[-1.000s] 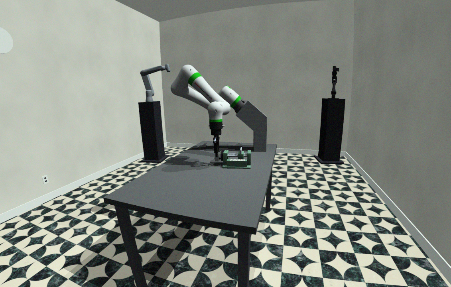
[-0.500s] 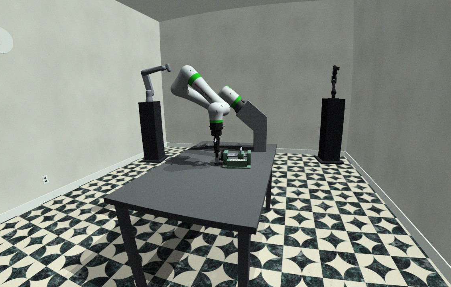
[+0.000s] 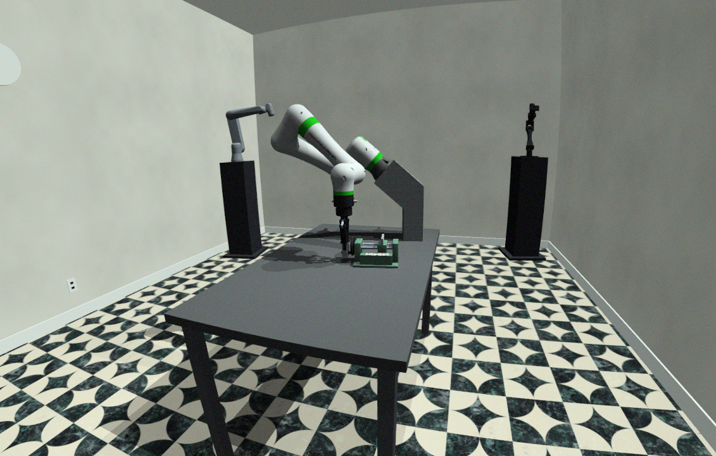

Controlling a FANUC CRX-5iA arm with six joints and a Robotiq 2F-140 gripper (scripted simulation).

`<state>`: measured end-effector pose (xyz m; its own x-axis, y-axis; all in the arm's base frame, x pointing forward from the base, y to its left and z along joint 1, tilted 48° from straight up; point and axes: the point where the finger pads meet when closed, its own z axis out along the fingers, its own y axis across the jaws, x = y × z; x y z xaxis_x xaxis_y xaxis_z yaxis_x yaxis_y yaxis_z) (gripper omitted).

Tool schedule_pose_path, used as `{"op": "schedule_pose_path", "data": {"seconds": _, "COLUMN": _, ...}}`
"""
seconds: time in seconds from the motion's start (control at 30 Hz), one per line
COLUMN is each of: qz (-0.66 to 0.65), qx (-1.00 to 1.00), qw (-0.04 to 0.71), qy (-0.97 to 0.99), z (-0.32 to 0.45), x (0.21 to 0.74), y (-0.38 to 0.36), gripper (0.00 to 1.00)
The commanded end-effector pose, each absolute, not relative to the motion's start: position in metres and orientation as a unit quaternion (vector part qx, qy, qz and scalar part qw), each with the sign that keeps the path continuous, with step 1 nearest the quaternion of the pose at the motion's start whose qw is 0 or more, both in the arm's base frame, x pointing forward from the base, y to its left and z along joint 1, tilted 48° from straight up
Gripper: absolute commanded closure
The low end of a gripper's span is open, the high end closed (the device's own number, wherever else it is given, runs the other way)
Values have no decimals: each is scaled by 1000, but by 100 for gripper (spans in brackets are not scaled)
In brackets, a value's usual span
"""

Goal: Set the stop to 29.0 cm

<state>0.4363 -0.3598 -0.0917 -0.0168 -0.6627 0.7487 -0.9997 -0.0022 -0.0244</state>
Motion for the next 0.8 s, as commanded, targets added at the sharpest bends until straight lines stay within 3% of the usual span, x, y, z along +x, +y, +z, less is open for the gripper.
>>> {"op": "schedule_pose_path", "data": {"seconds": 0.0, "qz": 298, "qx": 642, "qw": 282, "qy": -648, "z": -92, "x": 435, "y": -360, "gripper": 96}}
{"op": "schedule_pose_path", "data": {"seconds": 0.77, "qz": 298, "qx": 642, "qw": 282, "qy": -648, "z": -92, "x": 430, "y": -360, "gripper": 96}}
